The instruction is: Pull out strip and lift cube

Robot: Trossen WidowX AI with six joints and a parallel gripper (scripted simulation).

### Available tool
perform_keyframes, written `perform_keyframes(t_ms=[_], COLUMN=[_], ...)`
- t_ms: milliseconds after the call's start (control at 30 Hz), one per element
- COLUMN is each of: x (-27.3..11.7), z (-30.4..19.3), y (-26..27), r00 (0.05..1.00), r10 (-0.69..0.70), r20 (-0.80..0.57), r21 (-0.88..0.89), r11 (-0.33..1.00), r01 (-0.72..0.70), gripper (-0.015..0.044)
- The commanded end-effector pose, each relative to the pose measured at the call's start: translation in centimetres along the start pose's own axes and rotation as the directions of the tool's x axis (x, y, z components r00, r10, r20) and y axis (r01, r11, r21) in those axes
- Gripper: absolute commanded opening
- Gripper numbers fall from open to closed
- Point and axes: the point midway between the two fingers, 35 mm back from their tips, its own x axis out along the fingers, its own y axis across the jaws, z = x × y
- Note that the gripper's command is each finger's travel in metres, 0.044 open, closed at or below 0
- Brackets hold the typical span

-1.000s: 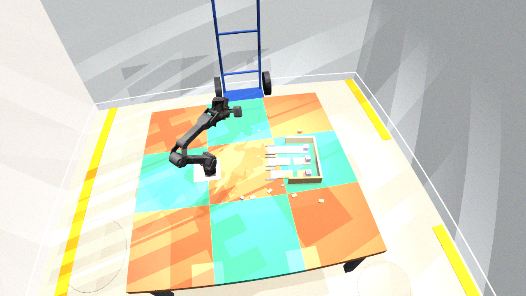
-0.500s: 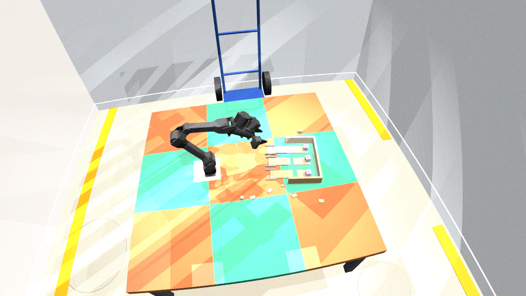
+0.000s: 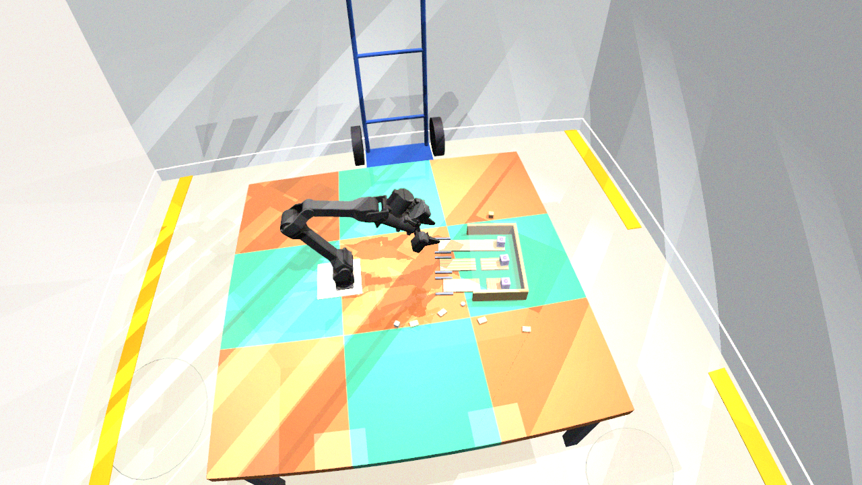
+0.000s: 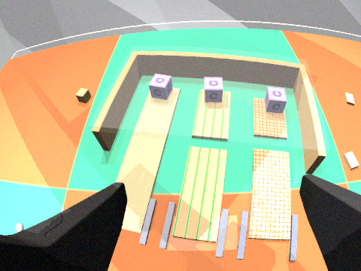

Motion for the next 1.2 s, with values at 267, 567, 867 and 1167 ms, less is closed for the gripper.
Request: perform_keyframes(t_ms=[267,567,867,1167], x=[4.0,9.2,12.2,12.8], z=[0.4,-1.4,-4.2,-4.8], y=[2.7,7.0,10.1,10.2], r00=[0.957,0.778,0.587,0.587], r10=[0.048,0.056,0.012,0.012], r20=[-0.286,-0.626,-0.809,-0.809], r21=[0.092,0.145,0.115,0.115], r11=[0.995,0.988,0.984,0.984], r01=[-0.022,0.046,0.139,0.139], gripper=[0.019,0.0,0.0,0.0])
